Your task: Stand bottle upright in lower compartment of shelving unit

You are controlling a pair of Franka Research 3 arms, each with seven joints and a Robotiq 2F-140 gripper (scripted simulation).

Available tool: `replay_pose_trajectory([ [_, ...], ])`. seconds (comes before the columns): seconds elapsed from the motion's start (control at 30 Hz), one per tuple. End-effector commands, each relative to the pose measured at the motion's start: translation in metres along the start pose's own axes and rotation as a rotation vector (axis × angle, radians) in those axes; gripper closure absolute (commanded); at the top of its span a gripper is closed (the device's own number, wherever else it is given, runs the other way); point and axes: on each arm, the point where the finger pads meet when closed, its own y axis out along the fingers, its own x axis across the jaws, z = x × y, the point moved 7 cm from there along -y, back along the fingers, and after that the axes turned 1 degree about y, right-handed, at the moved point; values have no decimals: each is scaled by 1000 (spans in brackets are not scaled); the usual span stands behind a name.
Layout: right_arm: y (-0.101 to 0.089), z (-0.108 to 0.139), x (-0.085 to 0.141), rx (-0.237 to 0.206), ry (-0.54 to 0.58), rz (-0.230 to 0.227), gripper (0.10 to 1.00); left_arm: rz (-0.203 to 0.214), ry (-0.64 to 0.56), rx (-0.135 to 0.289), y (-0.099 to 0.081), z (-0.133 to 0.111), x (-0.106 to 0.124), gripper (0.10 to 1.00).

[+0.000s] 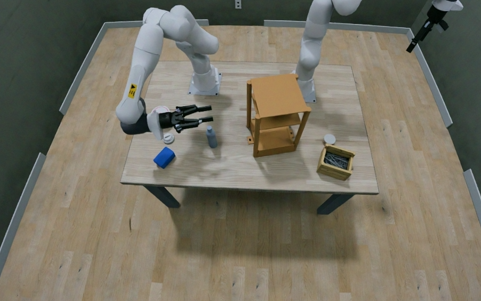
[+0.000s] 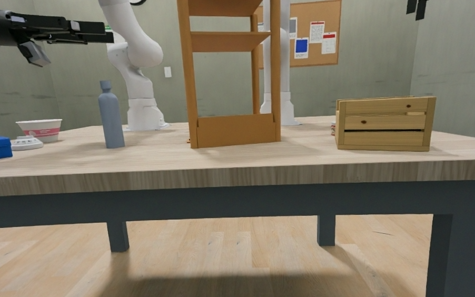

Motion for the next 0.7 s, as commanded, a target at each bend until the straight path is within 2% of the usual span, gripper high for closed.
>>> replay_pose_trajectory([
  [0.0,1,3,0,-7,69,3,638,0,0,0,0,0,0,98],
  [0.33,1,17,1,-7,69,3,638,0,0,0,0,0,0,98],
  [0.67,1,42,2,-7,69,3,638,0,0,0,0,0,0,98],
])
